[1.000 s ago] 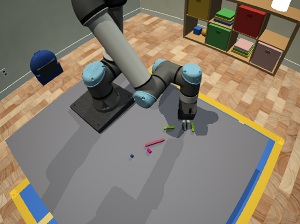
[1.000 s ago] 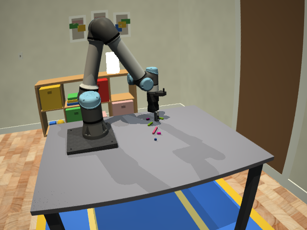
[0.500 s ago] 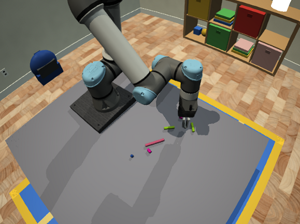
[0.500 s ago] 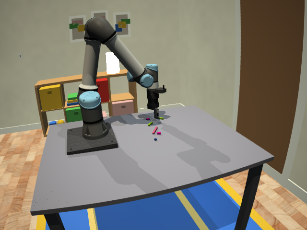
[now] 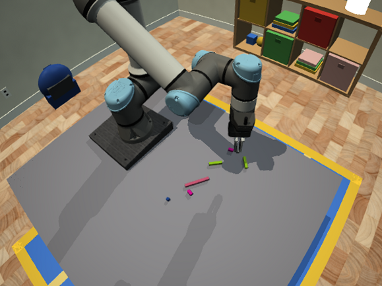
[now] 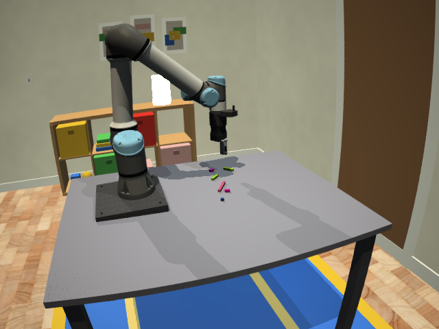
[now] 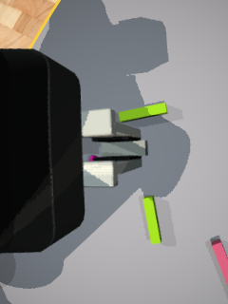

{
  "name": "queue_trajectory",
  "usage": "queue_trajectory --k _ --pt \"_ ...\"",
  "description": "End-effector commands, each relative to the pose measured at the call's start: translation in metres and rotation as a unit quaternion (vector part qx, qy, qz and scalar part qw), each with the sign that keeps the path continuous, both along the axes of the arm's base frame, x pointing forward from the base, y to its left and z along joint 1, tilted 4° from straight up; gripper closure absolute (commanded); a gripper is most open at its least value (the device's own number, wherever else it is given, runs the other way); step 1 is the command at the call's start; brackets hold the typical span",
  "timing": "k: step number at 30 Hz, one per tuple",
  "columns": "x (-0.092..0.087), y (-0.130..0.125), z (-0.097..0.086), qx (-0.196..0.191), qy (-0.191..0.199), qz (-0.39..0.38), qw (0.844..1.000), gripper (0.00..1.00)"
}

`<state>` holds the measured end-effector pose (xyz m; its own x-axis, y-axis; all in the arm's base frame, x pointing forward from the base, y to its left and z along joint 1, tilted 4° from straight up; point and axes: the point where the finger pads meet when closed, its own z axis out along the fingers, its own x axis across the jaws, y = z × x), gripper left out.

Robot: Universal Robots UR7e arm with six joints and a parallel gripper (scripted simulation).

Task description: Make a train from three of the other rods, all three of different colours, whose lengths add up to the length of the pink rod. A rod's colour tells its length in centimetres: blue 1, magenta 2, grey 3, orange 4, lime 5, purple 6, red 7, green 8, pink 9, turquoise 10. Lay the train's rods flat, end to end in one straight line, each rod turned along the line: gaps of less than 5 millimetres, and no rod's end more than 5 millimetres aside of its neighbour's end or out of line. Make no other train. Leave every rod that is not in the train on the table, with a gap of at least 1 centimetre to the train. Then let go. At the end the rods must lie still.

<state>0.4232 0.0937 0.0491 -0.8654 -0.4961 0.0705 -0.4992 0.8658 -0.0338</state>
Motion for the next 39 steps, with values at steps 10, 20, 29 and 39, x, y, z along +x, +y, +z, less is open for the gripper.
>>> queue_trajectory --k 10,20,29,39 --pt "0.000 0.001 0.010 0.000 0.000 0.000 1.000 0.76" --pt "0.001 -0.003 0.011 0.000 0.000 0.006 1.000 0.76" --pt "0.001 -0.018 0.013 0.002 0.002 0.031 1.000 0.76" --pt "0.000 -0.062 0.018 0.006 0.006 0.105 0.994 0.76"
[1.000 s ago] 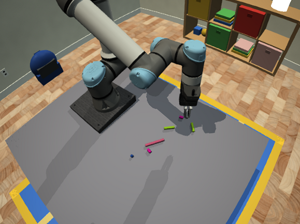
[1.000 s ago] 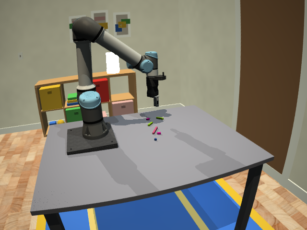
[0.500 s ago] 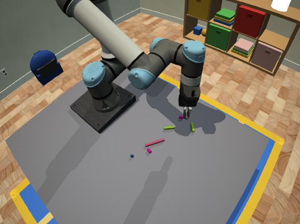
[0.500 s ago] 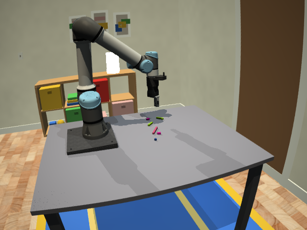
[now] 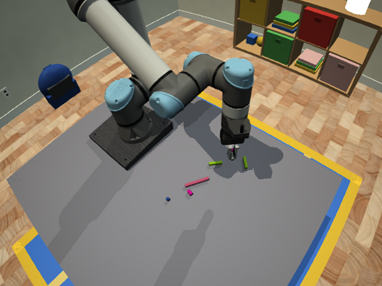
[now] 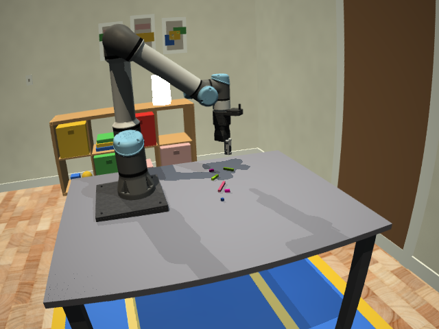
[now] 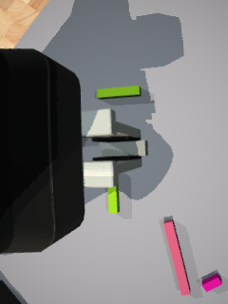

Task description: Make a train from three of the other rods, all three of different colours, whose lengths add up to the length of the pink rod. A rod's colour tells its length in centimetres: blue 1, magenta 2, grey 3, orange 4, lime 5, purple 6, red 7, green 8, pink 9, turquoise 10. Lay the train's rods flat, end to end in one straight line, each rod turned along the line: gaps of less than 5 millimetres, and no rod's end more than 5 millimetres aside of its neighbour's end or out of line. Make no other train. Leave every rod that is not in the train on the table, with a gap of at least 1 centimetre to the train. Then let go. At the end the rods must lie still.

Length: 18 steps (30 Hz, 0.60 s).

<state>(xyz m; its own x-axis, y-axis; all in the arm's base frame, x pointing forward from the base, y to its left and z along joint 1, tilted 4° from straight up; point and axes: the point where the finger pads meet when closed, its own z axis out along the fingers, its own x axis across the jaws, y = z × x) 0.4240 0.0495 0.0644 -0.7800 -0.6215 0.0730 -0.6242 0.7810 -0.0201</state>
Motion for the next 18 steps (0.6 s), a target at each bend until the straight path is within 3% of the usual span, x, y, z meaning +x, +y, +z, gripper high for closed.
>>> queue_trajectory --k 1,18 --pt "-0.001 -0.017 0.002 0.002 0.001 0.029 1.000 0.76" --pt "-0.024 -0.109 0.011 0.010 0.010 0.203 0.979 0.76"
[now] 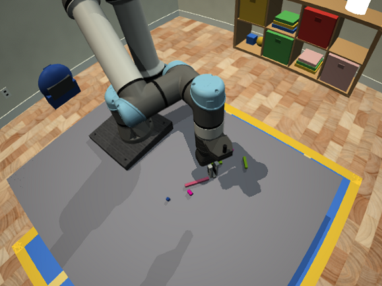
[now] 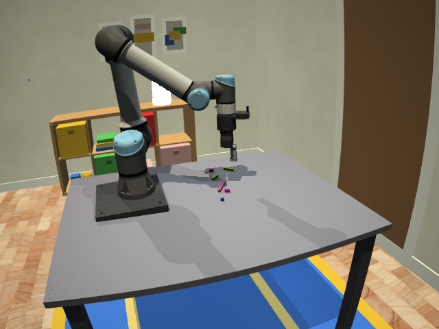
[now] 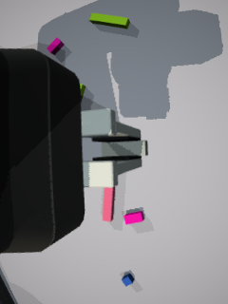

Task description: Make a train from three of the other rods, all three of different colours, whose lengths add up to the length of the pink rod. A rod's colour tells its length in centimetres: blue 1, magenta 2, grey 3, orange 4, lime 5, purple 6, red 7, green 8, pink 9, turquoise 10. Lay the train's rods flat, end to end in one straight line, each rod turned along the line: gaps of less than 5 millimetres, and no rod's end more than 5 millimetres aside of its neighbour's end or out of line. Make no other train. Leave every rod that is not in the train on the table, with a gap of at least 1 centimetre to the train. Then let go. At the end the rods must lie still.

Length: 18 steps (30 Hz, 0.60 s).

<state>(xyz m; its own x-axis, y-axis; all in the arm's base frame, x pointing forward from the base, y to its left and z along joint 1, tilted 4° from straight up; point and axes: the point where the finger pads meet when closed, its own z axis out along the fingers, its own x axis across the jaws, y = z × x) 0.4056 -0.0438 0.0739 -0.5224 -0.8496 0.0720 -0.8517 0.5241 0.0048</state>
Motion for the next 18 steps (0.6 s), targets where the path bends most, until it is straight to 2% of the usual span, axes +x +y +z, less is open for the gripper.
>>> queue_trajectory --k 1,12,16,18 --pt "-0.006 -0.015 0.002 0.001 0.001 0.032 0.999 0.76" --pt "-0.040 -0.071 0.006 0.006 0.009 0.163 0.987 0.76" --pt "-0.052 -0.086 0.006 0.007 0.012 0.202 0.979 0.76" --pt "-0.052 -0.086 0.006 0.007 0.012 0.202 0.979 0.76"
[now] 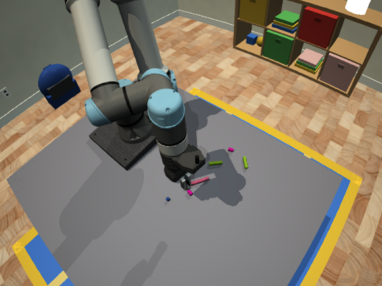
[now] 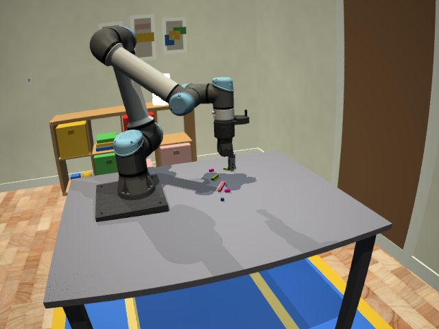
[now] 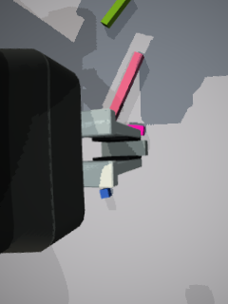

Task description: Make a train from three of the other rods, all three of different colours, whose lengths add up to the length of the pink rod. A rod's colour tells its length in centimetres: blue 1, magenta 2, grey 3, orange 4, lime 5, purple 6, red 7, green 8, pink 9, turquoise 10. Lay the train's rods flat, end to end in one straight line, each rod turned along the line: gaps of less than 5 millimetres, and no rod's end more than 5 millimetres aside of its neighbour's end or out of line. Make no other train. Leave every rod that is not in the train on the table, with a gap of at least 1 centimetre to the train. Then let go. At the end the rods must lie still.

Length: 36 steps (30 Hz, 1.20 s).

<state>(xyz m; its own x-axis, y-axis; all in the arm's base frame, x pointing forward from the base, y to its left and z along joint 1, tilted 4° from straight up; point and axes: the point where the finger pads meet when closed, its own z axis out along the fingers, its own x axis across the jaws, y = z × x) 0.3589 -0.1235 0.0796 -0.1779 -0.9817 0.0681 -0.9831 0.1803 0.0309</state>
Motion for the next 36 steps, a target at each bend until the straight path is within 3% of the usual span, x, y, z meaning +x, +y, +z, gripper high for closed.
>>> queue_trajectory --k 1,15,36 --pt "-0.008 -0.010 0.001 0.001 0.001 0.027 1.000 0.76" --pt "-0.035 -0.034 0.002 0.003 0.007 0.105 0.994 0.76" --pt "-0.038 -0.037 0.002 0.003 0.008 0.114 0.993 0.76"
